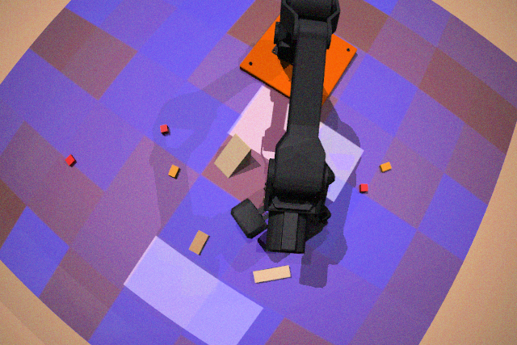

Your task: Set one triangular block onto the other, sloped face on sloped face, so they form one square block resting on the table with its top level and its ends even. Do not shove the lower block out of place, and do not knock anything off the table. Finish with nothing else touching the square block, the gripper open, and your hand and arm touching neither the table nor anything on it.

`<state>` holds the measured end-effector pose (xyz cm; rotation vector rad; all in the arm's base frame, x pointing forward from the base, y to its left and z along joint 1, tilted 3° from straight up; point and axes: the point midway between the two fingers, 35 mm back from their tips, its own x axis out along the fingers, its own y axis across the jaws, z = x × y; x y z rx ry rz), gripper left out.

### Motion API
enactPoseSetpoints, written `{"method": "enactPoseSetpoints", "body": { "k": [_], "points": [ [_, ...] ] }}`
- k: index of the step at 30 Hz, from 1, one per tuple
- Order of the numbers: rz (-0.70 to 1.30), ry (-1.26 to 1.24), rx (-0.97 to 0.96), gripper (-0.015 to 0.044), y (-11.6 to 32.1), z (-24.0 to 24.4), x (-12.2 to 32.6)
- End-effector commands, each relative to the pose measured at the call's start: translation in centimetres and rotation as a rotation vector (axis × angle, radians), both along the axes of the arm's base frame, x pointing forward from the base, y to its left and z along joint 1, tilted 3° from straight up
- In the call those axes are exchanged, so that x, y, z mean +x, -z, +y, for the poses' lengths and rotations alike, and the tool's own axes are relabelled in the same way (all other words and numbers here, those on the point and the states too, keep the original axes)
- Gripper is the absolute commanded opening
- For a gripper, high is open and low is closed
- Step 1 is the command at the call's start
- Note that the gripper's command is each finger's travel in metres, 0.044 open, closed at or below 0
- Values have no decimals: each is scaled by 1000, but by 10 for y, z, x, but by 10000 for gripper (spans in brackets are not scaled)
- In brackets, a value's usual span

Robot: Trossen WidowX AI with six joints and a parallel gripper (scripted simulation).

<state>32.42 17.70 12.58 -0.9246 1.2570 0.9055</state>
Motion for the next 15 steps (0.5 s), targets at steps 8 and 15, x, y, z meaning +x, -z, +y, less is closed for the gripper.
{"method": "enactPoseSetpoints", "body": {
  "k": [8, 15],
  "points": [
    [10, -2, -1, 440, 22, 1, 1],
    [10, -1, -1, 440, 33, 1, 1]
  ]
}}
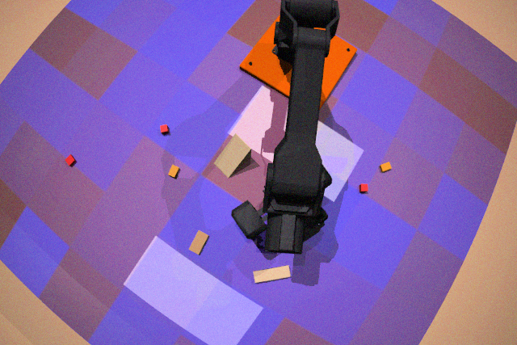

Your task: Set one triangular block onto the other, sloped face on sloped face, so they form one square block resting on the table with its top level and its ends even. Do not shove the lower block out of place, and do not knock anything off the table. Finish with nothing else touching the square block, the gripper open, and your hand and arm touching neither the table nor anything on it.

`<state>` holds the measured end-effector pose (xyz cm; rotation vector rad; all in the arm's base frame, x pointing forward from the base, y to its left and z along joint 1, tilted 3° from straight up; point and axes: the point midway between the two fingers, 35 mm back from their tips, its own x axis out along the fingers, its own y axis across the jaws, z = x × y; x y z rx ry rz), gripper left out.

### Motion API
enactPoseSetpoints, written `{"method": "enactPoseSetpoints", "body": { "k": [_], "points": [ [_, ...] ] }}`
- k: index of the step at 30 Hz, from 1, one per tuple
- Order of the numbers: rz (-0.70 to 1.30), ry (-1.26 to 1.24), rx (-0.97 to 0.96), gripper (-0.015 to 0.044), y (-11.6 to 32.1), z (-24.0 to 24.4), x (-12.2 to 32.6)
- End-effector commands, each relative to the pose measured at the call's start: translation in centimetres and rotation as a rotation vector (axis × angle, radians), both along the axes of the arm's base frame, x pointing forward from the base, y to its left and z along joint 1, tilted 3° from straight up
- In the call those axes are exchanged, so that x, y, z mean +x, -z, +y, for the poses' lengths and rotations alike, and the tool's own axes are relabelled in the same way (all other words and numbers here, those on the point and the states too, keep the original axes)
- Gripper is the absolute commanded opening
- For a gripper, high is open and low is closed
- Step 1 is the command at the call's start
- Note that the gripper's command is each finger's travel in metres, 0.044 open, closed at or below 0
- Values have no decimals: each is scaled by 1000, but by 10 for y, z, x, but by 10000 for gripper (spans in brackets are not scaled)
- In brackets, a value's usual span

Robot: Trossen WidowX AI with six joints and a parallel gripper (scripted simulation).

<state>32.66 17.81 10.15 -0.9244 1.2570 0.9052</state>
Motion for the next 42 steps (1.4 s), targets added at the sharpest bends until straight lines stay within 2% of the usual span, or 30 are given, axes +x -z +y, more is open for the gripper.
{"method": "enactPoseSetpoints", "body": {
  "k": [1, 26, 35, 42],
  "points": [
    [11, -1, -1, 440, 10, 0, -1],
    [11, 5, -1, 440, 48, -1, -2],
    [11, 5, -1, 204, 48, -1, -2],
    [11, 5, -1, 157, 48, -1, -2]
  ]
}}
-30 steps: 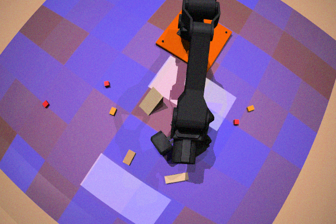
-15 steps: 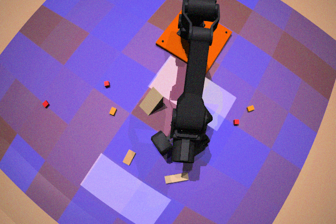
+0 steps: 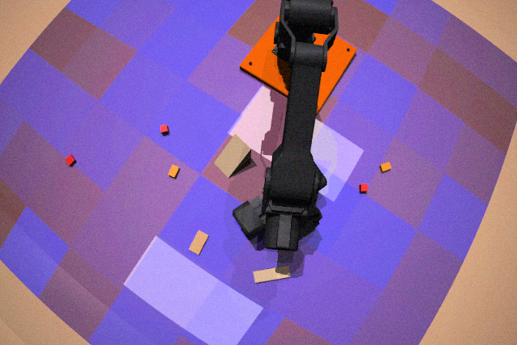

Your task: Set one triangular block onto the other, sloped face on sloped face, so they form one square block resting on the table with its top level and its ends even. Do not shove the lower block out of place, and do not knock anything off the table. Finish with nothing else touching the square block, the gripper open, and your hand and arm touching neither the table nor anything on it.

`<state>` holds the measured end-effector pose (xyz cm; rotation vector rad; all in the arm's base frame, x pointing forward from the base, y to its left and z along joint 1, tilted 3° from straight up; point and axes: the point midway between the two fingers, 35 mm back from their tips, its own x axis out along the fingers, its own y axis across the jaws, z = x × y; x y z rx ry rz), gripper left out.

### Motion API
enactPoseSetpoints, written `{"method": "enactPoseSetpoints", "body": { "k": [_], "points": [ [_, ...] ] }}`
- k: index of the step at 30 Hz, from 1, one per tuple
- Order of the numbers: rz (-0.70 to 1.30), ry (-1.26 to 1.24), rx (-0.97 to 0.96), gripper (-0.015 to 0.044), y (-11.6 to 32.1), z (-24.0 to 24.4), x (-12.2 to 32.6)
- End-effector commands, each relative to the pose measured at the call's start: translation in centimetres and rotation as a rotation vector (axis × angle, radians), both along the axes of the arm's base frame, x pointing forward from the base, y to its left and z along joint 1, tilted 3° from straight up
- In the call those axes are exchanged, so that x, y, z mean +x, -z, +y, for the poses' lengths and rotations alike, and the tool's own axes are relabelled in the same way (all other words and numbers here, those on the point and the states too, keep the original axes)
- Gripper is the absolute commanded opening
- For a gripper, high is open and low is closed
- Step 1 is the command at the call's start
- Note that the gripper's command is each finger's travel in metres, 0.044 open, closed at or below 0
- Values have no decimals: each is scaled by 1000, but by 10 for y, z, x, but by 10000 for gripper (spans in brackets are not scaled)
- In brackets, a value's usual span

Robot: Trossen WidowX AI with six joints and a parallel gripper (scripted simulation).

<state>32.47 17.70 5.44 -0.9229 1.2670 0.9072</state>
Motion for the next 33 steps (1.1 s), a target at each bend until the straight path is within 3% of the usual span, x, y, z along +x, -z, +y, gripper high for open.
{"method": "enactPoseSetpoints", "body": {
  "k": [1, 6, 12, 24, 33],
  "points": [
    [2, 3, 2, 131, 1, 0, 0],
    [2, 3, 2, 0, -5, 0, 0],
    [0, 0, 0, 0, -29, -1, -2],
    [2, -10, -2, 0, -29, -1, -3],
    [-6, -219, -22, 0, -27, -2, -3]
  ]
}}
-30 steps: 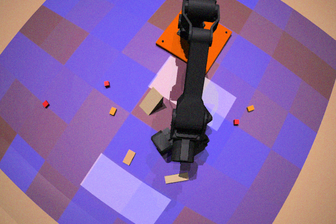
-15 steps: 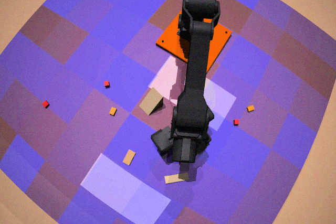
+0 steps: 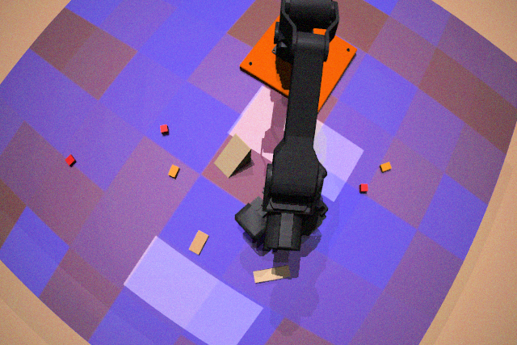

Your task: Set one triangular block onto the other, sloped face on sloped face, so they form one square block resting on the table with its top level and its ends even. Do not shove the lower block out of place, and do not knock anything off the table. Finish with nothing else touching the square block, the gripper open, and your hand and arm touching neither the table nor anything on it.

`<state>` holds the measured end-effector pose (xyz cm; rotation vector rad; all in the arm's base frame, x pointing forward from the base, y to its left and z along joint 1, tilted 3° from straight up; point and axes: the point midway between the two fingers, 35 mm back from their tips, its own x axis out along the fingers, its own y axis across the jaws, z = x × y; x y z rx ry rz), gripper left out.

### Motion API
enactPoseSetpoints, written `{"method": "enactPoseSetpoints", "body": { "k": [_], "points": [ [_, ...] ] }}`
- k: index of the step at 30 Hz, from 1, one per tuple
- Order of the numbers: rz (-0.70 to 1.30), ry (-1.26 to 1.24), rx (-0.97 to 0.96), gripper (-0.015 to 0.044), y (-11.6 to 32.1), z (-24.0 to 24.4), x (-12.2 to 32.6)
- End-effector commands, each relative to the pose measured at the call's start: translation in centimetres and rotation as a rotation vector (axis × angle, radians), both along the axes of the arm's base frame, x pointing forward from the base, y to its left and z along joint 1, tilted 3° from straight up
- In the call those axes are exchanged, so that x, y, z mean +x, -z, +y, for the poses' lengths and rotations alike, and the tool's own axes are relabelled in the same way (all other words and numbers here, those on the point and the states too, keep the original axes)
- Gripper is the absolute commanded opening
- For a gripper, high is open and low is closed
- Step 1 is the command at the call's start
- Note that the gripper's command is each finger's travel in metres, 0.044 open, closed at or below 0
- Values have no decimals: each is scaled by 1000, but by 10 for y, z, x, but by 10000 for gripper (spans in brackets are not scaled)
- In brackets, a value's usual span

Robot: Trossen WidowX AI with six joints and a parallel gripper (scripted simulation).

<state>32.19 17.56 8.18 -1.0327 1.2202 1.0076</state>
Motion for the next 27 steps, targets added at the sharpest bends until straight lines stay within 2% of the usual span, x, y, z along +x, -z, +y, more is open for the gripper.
{"method": "enactPoseSetpoints", "body": {
  "k": [1, 27],
  "points": [
    [-5, -106, -10, 0, 1, 0, 0],
    [-38, -783, -66, 0, 1, 0, 1]
  ]
}}
